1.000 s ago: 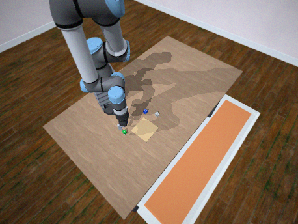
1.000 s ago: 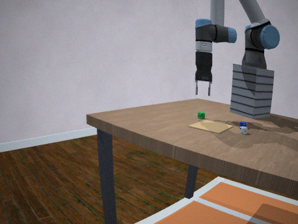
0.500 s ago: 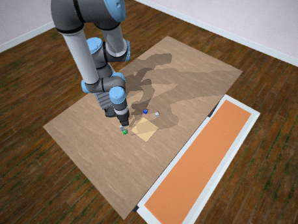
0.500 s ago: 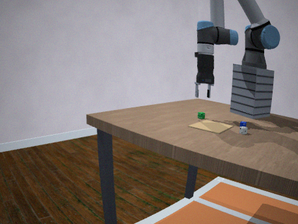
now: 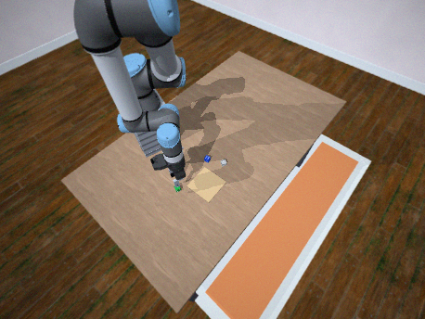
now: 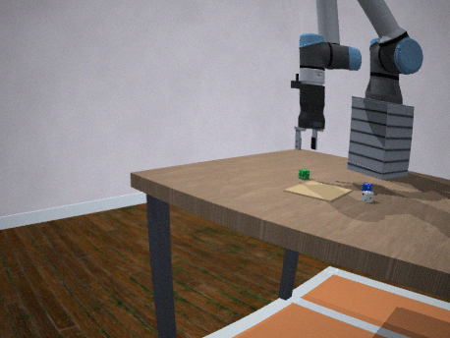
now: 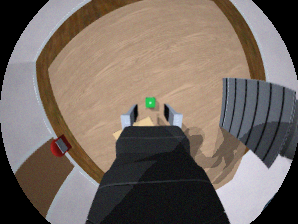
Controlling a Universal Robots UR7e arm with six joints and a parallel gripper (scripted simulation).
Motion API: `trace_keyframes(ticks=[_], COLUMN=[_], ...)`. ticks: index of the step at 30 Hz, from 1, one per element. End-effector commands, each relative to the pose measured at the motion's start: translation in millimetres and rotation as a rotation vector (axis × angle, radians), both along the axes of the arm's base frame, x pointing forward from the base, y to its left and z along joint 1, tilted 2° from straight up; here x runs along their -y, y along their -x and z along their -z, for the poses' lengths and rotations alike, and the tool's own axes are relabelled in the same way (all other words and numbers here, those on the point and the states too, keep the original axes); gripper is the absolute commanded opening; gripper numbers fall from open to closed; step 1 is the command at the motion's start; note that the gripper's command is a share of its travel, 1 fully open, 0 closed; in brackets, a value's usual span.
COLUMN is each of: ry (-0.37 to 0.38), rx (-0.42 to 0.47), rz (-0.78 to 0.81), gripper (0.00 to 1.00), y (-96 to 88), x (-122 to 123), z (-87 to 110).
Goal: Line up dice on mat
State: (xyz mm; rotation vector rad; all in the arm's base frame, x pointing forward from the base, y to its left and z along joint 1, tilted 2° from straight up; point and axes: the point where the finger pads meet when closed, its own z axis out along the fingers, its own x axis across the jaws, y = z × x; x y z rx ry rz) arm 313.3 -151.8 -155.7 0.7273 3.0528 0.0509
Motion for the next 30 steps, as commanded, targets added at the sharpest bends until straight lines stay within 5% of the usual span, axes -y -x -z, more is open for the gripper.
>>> trace_keyframes(ticks=[1,2,3,30], ry=[0.001,0.001,0.001,0.001], rx=[0.001,0.002,0.002,0.002], rz=[-0.030,-0.030,-0.030,-0.029], gripper=[1.00,1.00,0.79,0.79], y=[-0.3,-0.4,-0.5,-0.4], x=[-0.7,-0.6,-0.5,-0.6], z=[0.7,0.6,0.5,0.4])
